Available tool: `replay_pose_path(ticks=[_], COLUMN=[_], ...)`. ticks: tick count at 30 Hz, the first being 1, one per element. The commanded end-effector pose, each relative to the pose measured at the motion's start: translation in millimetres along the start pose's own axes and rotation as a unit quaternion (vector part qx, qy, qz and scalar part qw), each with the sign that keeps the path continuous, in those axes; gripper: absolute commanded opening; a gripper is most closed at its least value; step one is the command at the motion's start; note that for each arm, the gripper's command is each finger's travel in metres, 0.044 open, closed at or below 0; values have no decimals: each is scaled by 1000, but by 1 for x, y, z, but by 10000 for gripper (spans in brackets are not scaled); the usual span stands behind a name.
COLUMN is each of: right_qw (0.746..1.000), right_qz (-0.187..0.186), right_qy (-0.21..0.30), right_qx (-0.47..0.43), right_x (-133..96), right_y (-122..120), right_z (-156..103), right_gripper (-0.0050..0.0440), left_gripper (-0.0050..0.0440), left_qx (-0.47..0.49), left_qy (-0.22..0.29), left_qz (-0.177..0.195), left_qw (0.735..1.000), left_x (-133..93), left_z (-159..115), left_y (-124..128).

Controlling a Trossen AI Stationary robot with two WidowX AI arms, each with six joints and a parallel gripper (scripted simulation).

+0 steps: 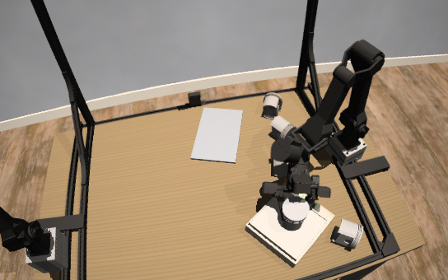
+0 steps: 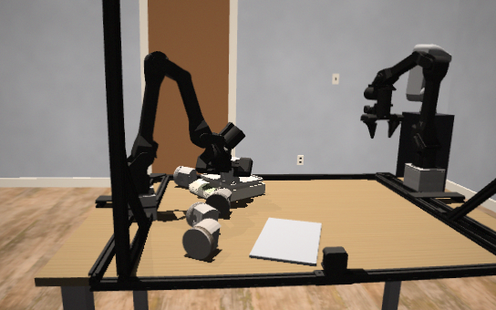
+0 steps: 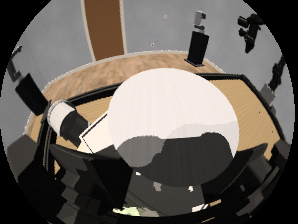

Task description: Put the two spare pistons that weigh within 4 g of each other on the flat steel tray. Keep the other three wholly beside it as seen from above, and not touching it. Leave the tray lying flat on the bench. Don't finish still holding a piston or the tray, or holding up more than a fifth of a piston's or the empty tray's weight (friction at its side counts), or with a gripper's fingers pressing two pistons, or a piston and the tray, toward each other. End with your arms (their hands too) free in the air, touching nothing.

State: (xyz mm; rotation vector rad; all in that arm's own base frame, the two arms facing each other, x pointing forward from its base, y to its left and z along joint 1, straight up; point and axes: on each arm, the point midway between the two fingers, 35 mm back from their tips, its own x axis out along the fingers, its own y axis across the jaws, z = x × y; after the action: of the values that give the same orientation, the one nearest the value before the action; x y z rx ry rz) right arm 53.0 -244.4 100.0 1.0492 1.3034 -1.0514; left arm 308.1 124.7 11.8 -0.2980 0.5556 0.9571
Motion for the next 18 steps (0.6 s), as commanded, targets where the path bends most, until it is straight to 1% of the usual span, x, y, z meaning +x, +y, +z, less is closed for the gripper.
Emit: replay_pose_path(ticks=[1,7,18], right_qw=[1000,1000,1000], right_qz=[1,1,1], right_qy=[0,0,0], right_qx=[0,0,0], right_x=[0,0,0], right_y=[0,0,0], right_z=[0,0,0], right_gripper=[440,440,440], left_gripper=[158,158,158], left_qx=[0,0,0], left_qy=[0,0,0], left_qz=[-1,-1,-1], left_qw=[1000,1000,1000], left_x=[1,1,-8], left_z=[1,1,13], left_y=[-1,-1,-1])
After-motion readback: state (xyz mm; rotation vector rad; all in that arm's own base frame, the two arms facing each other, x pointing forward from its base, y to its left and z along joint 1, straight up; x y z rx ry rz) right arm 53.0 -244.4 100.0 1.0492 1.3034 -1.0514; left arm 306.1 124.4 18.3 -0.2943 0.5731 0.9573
